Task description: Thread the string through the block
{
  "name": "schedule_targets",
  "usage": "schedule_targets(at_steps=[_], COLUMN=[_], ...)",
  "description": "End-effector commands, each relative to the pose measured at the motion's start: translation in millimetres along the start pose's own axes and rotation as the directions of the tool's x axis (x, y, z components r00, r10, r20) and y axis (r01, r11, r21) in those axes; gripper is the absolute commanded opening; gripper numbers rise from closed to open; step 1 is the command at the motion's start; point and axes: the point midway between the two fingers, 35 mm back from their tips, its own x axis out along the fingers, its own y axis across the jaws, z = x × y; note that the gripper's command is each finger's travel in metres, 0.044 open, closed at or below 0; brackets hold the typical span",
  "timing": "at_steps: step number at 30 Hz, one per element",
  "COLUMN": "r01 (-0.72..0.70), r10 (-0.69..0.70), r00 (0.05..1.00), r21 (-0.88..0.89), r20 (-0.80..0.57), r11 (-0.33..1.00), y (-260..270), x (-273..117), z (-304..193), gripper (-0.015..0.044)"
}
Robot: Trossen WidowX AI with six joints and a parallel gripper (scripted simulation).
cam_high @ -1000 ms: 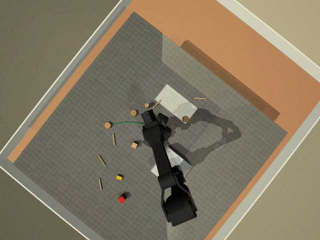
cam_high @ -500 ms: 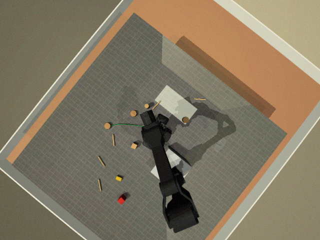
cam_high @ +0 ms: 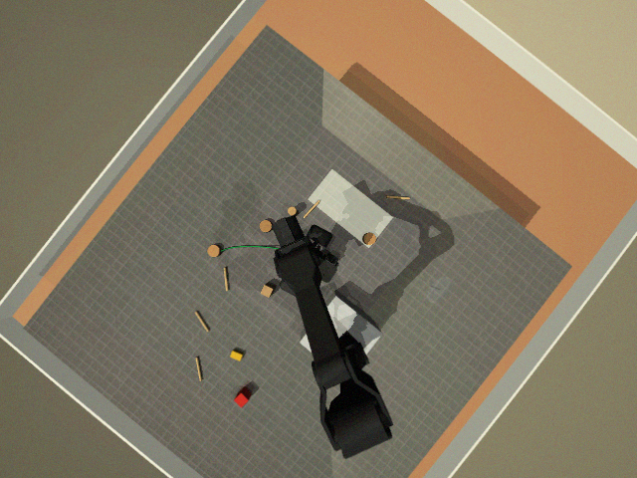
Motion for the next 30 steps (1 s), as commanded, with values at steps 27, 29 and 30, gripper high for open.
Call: schedule_targets(at_steps=[27,29,30], r01=[0.009,0.010,0.010], r10=[-0.010,-0.010,-0.010], r00=[0.994,0.993,0.993], r21=[0.007,0.007,0.007], r20=[0.108,0.116,0.119], r11=[1.000,1.000,1.000], y=[-7,-8,-8], x=[-31,-33,-34], z=[-28,-30,-31], gripper=[0.0000,0.0000,0.0000])
